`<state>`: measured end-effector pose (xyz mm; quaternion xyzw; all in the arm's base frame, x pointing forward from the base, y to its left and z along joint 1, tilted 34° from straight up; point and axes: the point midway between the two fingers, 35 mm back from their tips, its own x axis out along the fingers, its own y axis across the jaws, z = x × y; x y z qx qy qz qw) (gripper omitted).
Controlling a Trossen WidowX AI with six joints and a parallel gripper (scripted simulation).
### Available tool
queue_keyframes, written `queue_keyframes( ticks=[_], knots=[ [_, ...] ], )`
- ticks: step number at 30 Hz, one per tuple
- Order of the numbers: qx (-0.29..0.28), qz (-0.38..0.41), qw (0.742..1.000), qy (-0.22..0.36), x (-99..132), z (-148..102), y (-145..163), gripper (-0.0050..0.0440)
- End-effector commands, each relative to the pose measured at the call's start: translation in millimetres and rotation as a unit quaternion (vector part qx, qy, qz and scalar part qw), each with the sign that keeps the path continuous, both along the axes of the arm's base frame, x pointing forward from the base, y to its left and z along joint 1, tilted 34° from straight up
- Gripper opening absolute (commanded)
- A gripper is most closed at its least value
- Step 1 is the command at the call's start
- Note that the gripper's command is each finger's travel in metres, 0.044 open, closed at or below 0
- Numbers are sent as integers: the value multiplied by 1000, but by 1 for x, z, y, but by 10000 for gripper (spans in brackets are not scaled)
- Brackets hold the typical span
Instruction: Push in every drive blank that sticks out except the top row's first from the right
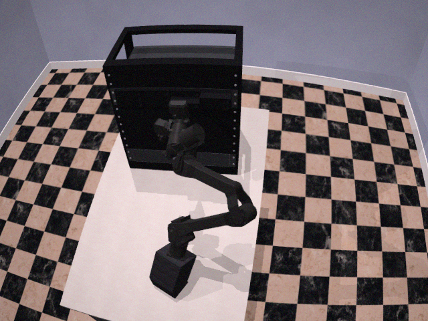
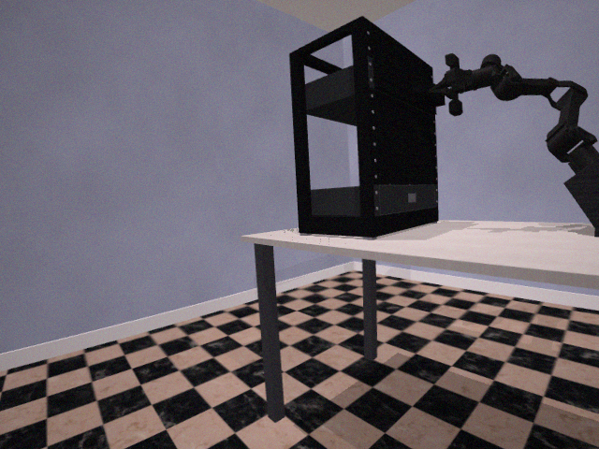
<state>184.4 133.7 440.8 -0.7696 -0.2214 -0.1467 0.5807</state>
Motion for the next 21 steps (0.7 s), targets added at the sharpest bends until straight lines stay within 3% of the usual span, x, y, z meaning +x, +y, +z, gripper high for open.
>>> queue_keyframes(
  ticks=[1, 21],
  knots=[
    [8, 0, 1000, -6, 2, 10, -2, 0],
    [8, 0, 1000, -6, 13, 21, -1, 0]
  ],
)
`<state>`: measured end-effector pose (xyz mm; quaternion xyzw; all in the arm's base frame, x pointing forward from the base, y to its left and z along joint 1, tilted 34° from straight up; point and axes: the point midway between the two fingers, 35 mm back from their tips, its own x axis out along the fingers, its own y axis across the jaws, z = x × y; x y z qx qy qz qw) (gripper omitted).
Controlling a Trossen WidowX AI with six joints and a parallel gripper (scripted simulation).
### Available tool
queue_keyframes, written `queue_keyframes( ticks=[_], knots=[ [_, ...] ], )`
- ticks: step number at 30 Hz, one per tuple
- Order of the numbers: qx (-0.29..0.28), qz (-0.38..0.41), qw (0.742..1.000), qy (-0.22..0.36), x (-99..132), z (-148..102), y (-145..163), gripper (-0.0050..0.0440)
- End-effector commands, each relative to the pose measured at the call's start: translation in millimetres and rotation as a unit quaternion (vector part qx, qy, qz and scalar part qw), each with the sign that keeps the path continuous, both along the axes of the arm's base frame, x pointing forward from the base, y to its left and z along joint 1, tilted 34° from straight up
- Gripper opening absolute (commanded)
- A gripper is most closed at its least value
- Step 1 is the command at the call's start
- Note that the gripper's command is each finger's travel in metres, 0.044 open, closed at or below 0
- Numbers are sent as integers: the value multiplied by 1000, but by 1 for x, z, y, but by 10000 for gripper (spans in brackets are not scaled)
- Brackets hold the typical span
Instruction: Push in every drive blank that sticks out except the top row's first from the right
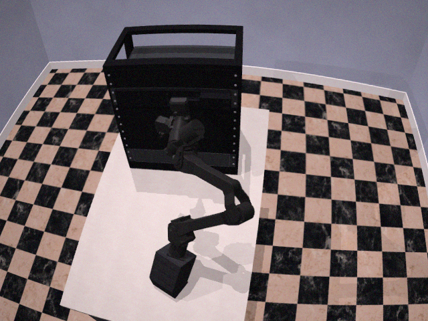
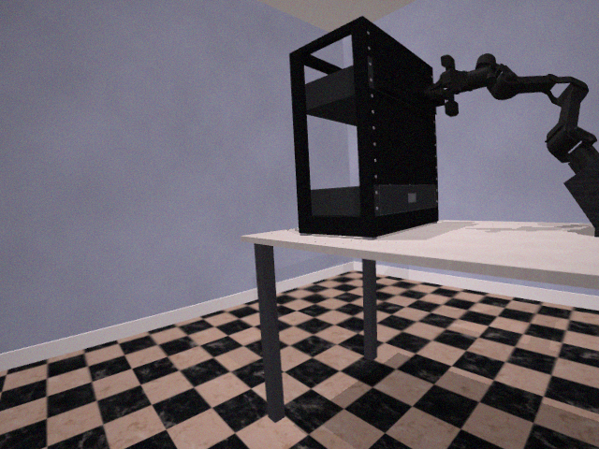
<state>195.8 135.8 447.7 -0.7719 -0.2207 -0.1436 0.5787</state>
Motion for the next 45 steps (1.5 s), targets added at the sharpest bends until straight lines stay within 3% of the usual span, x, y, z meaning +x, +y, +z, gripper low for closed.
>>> queue_keyframes(
  ticks=[1, 45],
  knots=[
    [11, 0, 1000, -8, 2, 15, -4, 0],
    [11, 0, 1000, -8, 4, 18, -4, 0]
  ],
)
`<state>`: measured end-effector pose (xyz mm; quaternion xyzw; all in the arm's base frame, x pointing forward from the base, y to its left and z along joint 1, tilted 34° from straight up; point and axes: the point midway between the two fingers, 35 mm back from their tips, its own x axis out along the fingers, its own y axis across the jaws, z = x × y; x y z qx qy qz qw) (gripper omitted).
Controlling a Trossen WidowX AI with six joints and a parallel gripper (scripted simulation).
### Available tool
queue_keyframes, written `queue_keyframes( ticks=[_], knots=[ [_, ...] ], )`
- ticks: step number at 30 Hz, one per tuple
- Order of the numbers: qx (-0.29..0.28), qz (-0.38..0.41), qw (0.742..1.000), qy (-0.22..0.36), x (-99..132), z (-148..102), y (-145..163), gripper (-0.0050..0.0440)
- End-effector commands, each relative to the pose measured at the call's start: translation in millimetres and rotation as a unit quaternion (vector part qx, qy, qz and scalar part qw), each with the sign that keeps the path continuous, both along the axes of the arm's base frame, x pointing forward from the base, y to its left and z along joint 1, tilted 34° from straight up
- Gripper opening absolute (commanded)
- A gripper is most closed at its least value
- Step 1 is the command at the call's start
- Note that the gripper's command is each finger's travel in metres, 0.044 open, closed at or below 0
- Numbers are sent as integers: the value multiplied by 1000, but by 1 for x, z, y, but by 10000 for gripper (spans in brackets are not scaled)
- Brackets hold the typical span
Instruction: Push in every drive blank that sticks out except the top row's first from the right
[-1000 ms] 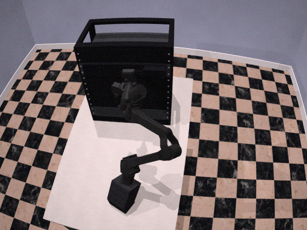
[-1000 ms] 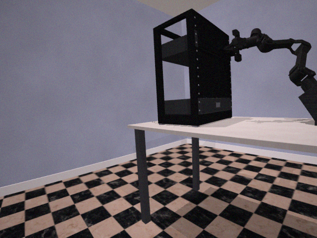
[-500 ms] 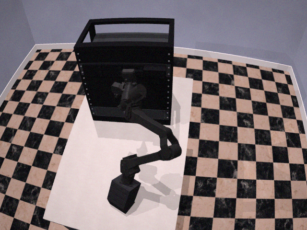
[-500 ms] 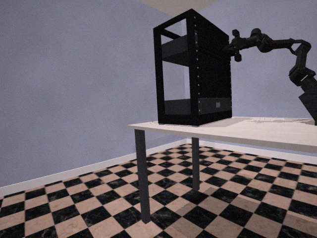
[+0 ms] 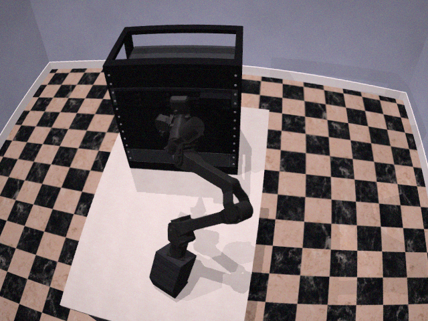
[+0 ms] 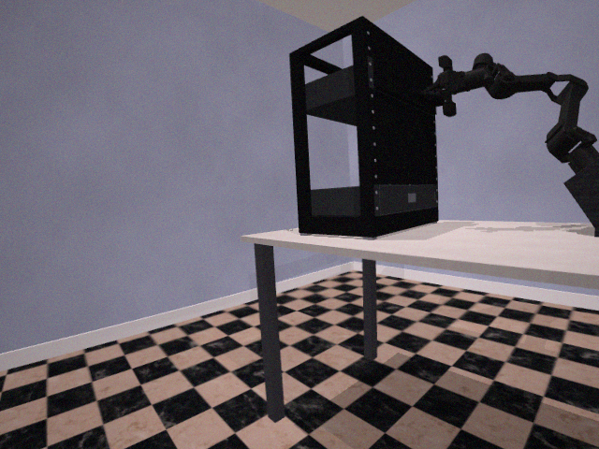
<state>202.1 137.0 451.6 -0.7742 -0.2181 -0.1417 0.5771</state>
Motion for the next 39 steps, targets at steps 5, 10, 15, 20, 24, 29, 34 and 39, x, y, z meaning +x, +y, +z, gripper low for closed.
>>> queue_keyframes(
  ticks=[5, 10, 15, 20, 24, 29, 34, 39],
  knots=[
    [14, 1, 1000, -11, -2, 14, -5, 0],
    [14, 1, 1000, -11, -2, 14, -5, 0],
    [14, 1, 1000, -11, -2, 14, -5, 0],
    [14, 1, 1000, -11, -2, 14, -5, 0],
    [14, 1, 1000, -11, -2, 15, -5, 0],
    [14, 1, 1000, -11, -1, 16, -6, 0],
    [14, 1, 1000, -11, -1, 18, -6, 0],
    [14, 1, 1000, -11, -1, 18, -6, 0]
  ],
)
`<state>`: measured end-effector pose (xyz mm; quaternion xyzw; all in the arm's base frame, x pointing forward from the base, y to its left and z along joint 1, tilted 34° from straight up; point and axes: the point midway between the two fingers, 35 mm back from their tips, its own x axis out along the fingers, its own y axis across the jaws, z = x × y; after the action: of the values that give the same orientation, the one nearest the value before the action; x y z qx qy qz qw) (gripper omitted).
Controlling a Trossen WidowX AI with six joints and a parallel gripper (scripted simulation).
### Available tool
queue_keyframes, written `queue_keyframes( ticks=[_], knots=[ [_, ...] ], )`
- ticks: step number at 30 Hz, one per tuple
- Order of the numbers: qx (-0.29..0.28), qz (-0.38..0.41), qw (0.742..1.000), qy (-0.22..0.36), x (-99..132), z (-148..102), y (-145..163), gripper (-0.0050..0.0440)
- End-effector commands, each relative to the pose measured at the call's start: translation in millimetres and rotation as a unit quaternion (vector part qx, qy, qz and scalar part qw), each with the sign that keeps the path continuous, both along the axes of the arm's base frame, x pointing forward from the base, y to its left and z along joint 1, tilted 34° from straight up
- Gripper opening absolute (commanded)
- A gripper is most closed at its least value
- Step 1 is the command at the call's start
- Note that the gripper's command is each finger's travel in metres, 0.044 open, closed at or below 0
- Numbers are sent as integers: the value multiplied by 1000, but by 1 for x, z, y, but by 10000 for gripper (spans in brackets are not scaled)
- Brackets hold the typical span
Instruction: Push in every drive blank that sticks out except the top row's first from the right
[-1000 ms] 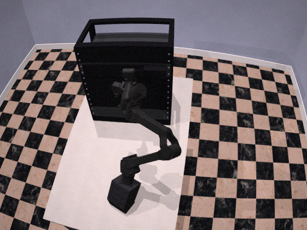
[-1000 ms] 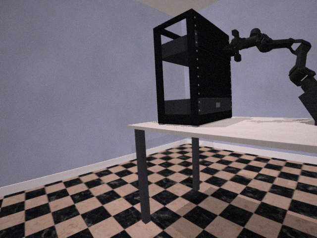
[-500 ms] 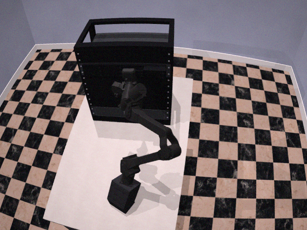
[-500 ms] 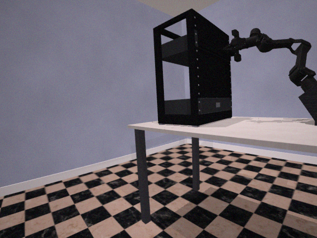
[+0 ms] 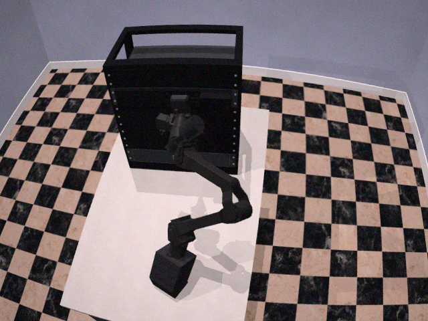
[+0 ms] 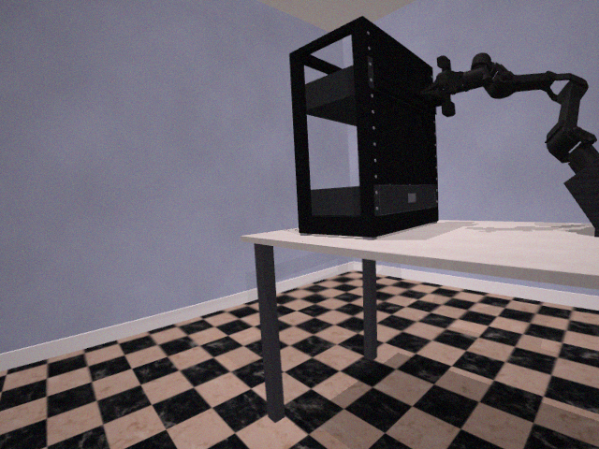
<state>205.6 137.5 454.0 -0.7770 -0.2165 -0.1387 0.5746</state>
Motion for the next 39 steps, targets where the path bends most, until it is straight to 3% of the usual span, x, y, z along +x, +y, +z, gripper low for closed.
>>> queue_keyframes(
  ticks=[1, 39],
  knots=[
    [18, 2, 1000, -14, -4, 15, -6, 0],
    [18, 2, 1000, -14, -3, 19, -7, 0]
  ],
)
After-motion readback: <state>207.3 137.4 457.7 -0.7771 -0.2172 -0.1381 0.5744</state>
